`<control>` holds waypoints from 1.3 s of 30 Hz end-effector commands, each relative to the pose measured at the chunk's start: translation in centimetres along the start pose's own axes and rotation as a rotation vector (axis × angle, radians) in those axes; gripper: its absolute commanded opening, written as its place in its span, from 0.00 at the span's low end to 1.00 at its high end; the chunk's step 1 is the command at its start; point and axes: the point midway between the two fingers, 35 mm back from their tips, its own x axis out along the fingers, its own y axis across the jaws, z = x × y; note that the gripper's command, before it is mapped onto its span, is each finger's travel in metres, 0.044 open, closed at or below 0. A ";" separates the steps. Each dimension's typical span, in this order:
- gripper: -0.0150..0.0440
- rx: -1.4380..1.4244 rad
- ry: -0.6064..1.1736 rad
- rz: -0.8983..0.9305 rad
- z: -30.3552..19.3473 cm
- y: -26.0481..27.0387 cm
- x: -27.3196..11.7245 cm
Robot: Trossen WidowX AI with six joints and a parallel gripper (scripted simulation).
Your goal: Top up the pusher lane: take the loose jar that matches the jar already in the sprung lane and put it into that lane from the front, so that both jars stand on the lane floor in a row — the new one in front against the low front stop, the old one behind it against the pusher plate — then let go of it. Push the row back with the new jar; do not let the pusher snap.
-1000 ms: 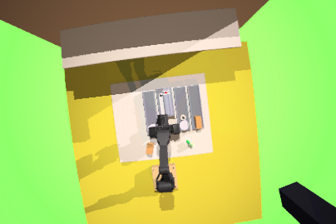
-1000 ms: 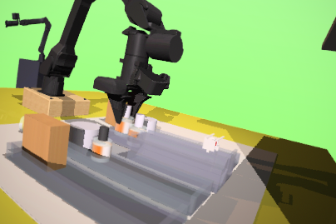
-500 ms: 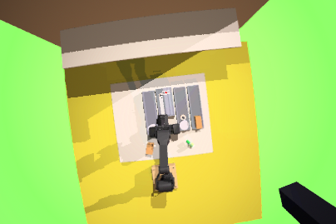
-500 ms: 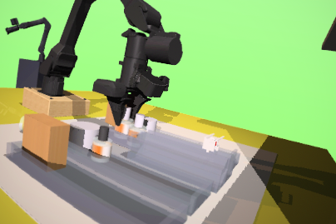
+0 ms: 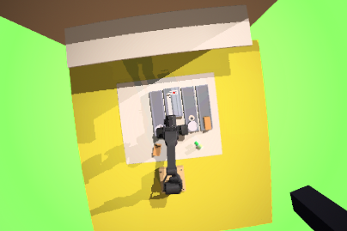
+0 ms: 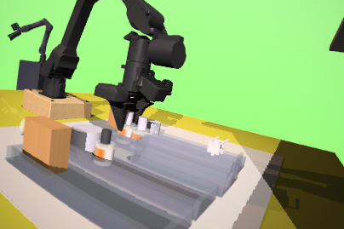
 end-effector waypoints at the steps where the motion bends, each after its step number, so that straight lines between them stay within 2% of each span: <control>1: 0.25 0.004 -0.021 0.002 0.5 0.0 0.0; 39: 0.25 0.004 -0.021 0.002 -0.1 0.0 0.3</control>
